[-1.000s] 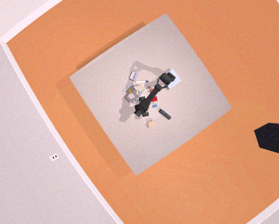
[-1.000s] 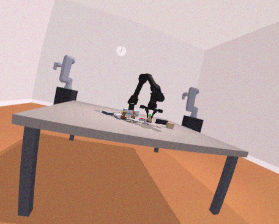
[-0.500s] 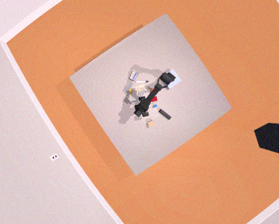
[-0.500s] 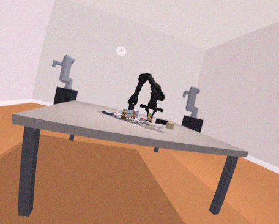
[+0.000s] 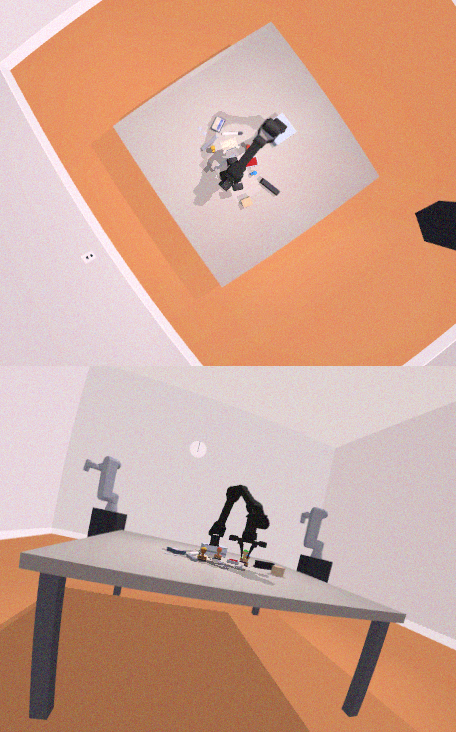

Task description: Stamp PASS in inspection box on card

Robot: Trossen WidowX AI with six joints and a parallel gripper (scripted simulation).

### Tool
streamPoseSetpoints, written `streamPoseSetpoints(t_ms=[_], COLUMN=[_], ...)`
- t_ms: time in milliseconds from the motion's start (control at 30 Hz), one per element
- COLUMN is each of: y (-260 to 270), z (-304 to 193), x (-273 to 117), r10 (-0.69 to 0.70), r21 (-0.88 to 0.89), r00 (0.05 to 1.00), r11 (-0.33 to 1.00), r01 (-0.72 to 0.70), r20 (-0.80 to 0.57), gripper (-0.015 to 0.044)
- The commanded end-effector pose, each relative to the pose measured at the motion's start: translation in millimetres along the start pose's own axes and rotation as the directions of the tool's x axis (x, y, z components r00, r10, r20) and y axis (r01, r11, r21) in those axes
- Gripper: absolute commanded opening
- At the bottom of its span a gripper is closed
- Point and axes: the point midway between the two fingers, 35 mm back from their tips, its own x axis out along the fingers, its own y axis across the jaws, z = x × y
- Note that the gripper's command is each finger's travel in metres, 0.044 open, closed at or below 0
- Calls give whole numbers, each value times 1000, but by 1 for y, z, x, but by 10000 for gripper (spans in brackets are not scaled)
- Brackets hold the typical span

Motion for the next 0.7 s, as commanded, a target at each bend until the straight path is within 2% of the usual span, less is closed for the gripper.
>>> streamPoseSetpoints(t_ms=[0,667], y=[1,1], z=[1,1], x=[-3,-13], r10=[7,10], r21=[-1,-1], r00=[1000,1000], r11=[1000,1000], r01=[-7,-10], r20=[1,-2], gripper=[0,0])
